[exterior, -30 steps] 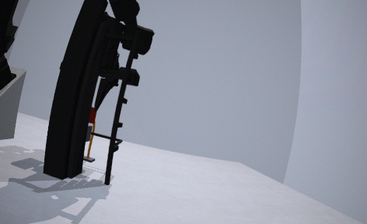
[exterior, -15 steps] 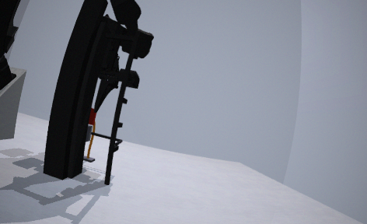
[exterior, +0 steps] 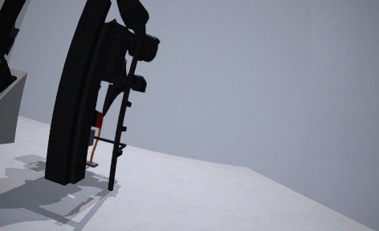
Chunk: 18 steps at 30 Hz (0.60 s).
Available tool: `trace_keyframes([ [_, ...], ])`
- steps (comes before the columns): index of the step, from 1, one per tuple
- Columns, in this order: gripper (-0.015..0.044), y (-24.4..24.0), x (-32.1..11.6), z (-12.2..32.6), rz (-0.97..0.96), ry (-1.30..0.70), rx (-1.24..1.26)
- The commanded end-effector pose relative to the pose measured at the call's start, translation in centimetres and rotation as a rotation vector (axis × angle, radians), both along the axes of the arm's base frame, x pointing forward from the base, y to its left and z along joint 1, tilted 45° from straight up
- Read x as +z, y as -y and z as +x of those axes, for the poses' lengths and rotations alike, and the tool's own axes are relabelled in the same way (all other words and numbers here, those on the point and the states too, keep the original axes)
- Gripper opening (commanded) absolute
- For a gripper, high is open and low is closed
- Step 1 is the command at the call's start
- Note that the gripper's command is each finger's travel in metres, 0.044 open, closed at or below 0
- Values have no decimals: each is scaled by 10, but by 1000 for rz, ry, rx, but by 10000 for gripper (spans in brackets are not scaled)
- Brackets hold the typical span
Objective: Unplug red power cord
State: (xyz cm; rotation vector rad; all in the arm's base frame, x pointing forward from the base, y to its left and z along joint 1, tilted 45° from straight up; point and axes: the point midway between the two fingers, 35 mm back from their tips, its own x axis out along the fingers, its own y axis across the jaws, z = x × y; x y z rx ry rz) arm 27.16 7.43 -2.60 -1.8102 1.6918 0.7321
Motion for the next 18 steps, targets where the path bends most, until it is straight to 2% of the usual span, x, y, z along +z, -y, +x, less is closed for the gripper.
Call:
trace_keyframes([
  [1, 0, -15, -4, 1, 8, 4, 17],
  [14, 341, -4, -2, -1, 1, 3, 20],
  [18, 440, -22, -13, -1, 4, 3, 20],
])
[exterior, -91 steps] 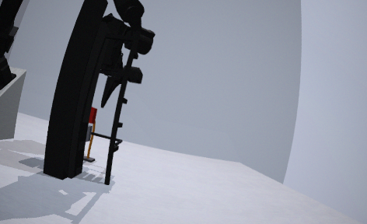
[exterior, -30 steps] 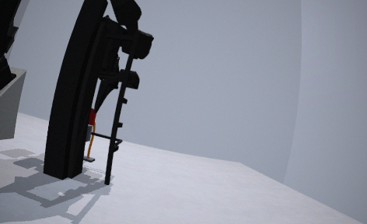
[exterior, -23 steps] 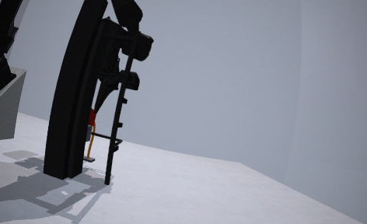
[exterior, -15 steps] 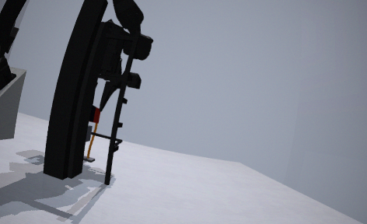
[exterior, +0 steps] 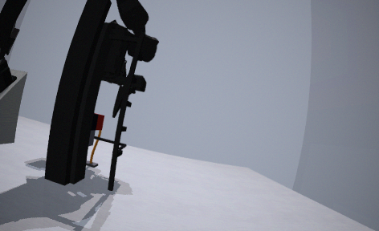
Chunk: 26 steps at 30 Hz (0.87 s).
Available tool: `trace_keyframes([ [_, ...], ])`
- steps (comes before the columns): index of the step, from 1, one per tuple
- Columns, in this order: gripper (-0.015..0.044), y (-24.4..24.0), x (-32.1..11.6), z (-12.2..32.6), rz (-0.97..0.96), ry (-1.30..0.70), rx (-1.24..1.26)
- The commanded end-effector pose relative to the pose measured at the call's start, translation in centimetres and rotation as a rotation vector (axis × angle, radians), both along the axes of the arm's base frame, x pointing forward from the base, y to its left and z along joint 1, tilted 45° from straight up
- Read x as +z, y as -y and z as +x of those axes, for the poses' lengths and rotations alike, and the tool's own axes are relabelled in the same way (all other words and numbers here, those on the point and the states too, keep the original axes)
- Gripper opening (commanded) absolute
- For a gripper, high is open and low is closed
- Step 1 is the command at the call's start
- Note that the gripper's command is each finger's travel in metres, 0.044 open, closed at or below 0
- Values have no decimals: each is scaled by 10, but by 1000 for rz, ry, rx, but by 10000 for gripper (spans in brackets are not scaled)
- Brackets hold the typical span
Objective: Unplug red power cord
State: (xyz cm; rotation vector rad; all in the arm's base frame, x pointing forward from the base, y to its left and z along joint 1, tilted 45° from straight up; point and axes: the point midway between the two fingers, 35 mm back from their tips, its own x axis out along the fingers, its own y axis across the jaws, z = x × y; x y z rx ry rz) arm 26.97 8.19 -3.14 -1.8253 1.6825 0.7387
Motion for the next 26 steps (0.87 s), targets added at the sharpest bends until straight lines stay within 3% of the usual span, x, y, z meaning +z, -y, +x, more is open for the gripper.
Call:
trace_keyframes([
  [1, 440, -22, -12, 1, 7, 5, 6],
  [5, 440, -49, -30, -2, 8, 6, 5],
  [26, 440, -49, -30, -2, 8, 6, 5],
])
